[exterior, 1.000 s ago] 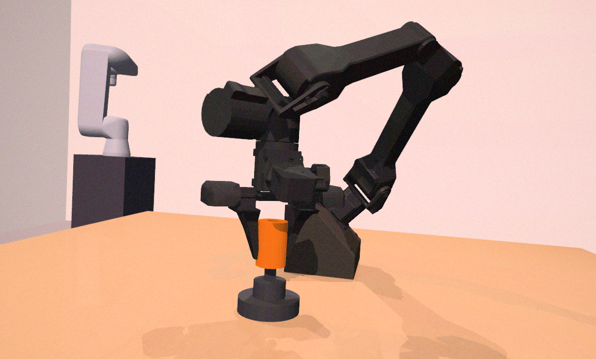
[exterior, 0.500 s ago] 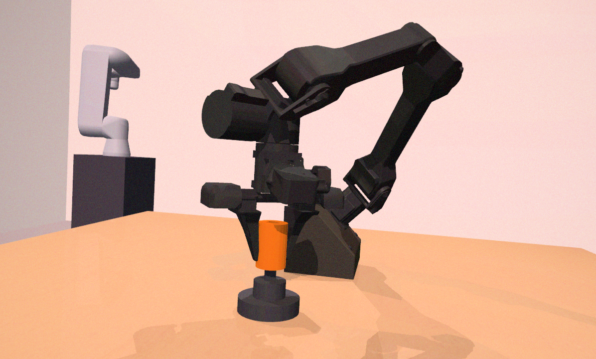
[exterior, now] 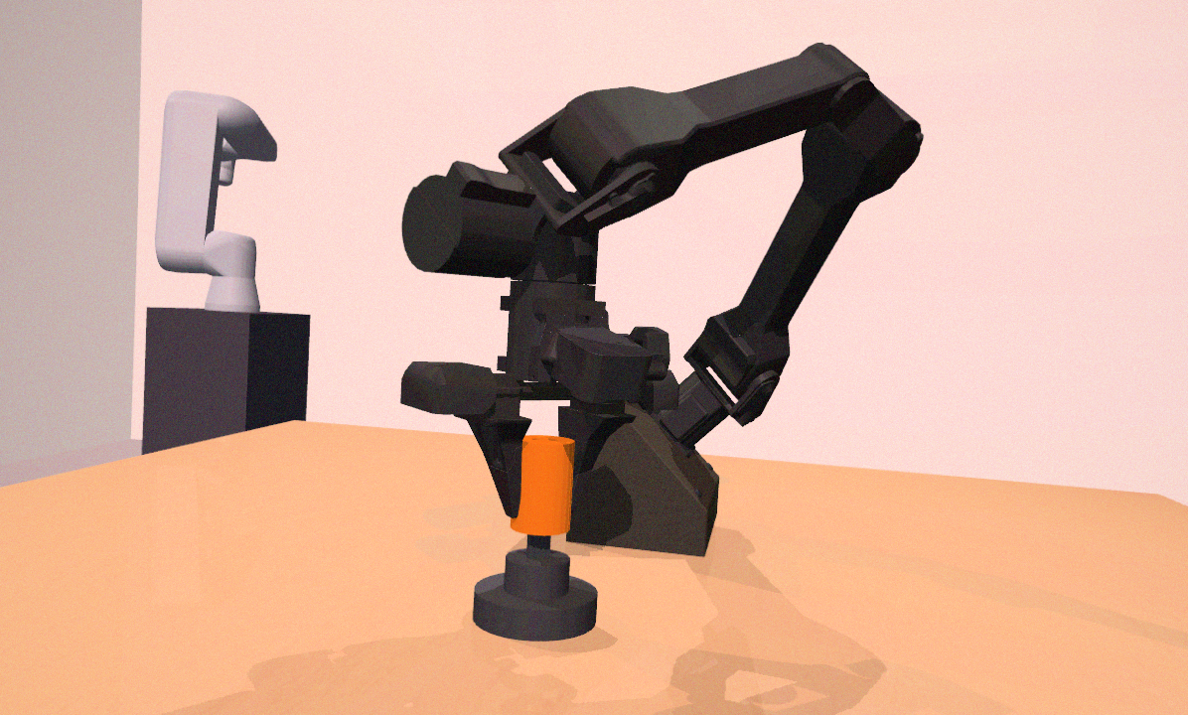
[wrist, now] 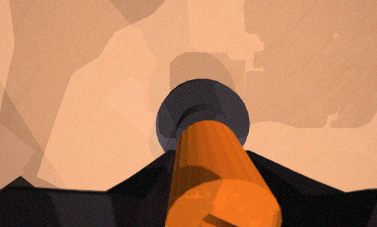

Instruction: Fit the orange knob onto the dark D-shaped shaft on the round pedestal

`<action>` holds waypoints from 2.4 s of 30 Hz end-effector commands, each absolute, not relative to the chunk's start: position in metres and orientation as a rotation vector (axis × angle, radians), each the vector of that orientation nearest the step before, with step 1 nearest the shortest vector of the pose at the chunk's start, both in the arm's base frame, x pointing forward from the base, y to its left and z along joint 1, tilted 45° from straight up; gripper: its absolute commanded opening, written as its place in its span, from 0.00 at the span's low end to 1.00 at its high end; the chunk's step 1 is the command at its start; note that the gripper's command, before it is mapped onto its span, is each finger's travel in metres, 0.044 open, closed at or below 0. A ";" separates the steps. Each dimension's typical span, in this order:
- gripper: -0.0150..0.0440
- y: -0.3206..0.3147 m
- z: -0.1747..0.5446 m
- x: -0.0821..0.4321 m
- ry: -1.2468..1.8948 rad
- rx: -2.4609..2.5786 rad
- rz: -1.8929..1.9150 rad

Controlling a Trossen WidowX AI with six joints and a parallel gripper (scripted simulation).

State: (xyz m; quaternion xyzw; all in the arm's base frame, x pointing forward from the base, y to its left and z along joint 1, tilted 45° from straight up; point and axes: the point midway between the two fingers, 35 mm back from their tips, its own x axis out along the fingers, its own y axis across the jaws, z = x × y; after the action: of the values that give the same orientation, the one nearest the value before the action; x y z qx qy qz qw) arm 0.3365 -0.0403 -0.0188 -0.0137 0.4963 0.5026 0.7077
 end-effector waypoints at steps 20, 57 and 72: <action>0.25 -0.038 -0.021 0.337 1.076 -0.065 1.140; 0.25 -0.038 -0.021 0.337 0.941 -0.246 1.260; 0.25 -0.038 -0.022 0.337 0.965 -0.215 1.240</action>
State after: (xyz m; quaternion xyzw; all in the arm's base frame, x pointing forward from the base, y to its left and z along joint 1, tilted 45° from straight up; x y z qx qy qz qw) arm 0.3367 -0.0378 -0.0216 -0.1047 0.4279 0.5619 0.7002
